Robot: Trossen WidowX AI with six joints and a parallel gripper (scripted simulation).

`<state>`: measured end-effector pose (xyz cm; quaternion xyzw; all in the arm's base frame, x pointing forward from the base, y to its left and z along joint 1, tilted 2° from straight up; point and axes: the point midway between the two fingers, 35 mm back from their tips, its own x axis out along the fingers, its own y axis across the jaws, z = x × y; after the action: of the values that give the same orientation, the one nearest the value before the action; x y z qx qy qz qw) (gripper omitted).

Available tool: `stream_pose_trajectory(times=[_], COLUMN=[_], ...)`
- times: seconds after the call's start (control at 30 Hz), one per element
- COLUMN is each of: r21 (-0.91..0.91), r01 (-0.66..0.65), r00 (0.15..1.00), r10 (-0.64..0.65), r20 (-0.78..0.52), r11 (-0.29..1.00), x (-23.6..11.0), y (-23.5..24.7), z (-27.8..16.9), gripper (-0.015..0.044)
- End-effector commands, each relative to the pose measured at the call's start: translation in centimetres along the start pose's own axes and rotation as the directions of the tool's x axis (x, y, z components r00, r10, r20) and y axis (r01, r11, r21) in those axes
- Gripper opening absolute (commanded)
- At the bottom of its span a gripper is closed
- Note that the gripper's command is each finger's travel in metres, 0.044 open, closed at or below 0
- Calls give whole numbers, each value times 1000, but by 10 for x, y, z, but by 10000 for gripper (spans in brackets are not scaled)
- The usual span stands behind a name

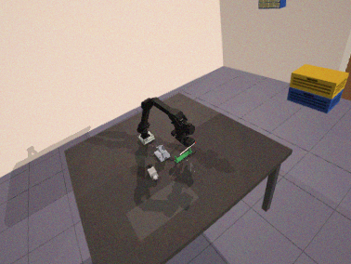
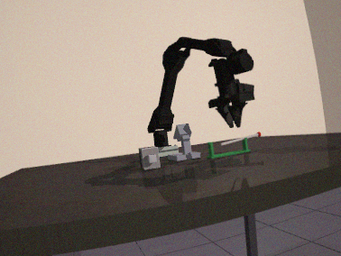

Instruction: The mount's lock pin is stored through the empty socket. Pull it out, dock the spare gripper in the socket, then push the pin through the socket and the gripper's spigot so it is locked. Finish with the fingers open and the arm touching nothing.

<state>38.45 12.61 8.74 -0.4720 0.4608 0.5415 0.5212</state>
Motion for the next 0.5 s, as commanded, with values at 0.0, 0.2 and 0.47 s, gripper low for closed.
stream_pose_trajectory(times=[0.0, 0.2, 0.47], r21=[-6, -6, -6], r01=[19, 19, 19], r00=[1000, 1000, 1000], r10=[-19, -19, -19], r20=[1, 1, 1], r11=[1000, 1000, 1000], x=[5, 14, 27], y=[-2, -2, -2], z=[-1, -1, -2], gripper=[180, 180, 180])
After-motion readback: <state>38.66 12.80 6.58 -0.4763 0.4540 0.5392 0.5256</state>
